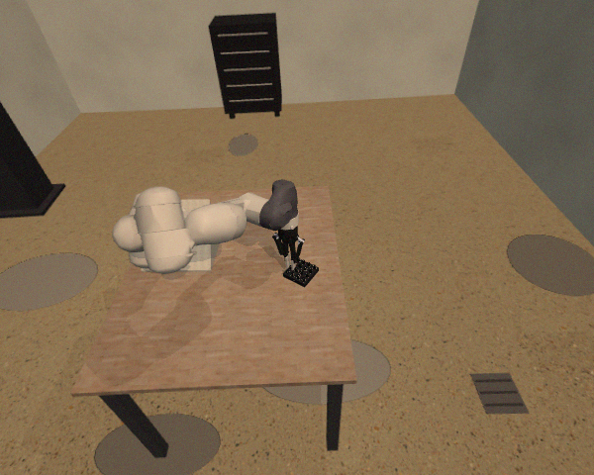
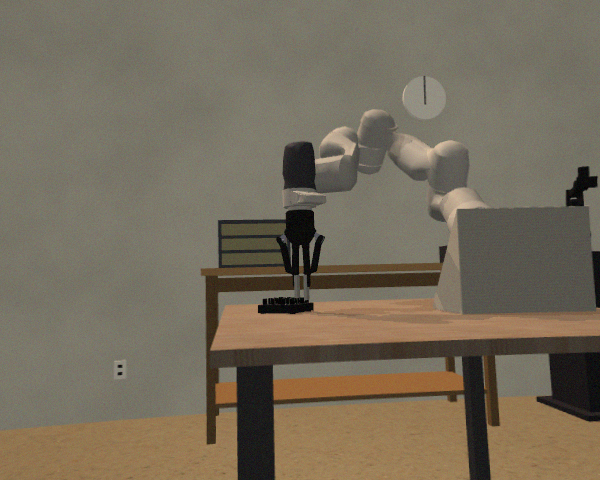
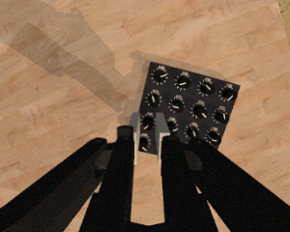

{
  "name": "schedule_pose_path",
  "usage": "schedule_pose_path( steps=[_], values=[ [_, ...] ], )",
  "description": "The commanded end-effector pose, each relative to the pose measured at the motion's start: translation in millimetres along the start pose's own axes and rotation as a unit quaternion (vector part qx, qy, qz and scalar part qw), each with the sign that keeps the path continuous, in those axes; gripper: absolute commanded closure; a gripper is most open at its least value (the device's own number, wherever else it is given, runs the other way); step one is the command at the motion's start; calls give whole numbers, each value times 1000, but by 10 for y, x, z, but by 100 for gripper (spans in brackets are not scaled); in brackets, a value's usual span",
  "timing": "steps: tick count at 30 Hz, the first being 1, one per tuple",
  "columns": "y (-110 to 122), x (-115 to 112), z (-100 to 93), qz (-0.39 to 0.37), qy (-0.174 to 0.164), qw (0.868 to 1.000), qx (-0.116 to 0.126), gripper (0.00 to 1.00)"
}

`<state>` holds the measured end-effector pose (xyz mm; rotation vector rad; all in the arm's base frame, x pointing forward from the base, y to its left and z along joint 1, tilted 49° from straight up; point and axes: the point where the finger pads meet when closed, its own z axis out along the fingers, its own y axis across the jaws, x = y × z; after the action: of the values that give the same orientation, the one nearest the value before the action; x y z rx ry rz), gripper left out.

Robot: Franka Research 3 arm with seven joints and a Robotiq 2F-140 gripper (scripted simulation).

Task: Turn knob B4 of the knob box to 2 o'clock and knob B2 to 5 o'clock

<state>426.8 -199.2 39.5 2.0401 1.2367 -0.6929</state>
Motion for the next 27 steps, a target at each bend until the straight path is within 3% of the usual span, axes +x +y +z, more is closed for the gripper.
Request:
schedule_pose_path(
  steps=[1,23,24,27],
  values=[
    [5,-4,16,2,0,1000,0,88],
    [5,-4,16,2,0,1000,0,88],
    [5,-4,16,2,0,1000,0,95],
    [5,-4,16,2,0,1000,0,95]
  ],
)
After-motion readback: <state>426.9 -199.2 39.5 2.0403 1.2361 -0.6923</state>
